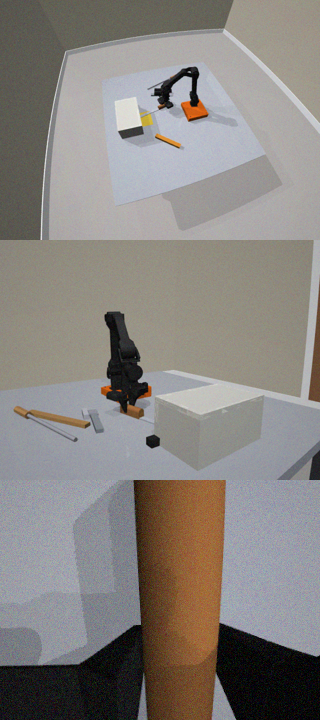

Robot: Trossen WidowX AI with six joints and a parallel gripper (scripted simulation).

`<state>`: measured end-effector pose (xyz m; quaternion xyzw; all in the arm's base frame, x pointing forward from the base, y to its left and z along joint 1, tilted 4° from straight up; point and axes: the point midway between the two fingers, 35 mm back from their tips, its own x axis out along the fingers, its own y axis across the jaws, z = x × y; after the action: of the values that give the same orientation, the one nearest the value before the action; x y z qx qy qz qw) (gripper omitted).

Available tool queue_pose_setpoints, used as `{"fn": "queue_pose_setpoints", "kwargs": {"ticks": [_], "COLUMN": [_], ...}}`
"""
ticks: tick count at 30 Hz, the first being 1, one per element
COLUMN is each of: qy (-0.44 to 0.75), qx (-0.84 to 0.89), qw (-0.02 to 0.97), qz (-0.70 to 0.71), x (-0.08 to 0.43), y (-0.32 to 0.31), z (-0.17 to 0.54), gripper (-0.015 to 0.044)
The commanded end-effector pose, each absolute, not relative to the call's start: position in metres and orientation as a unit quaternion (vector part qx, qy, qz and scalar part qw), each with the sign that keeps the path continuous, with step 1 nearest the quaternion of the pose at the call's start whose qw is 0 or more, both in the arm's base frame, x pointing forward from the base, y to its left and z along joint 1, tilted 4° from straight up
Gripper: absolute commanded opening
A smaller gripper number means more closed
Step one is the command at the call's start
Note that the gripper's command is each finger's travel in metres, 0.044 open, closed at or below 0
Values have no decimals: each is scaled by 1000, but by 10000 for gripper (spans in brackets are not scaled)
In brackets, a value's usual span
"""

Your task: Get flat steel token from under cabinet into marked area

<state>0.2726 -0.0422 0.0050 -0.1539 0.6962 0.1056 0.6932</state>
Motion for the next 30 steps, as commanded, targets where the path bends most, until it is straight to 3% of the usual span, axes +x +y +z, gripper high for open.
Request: {"fn": "queue_pose_setpoints", "kwargs": {"ticks": [1,30], "qy": [698,698], "qx": [-155,-155], "qw": [691,691], "qz": [106,106], "x": [264,248], "y": [-45,-61], "z": [4,7], "gripper": [0,0]}}
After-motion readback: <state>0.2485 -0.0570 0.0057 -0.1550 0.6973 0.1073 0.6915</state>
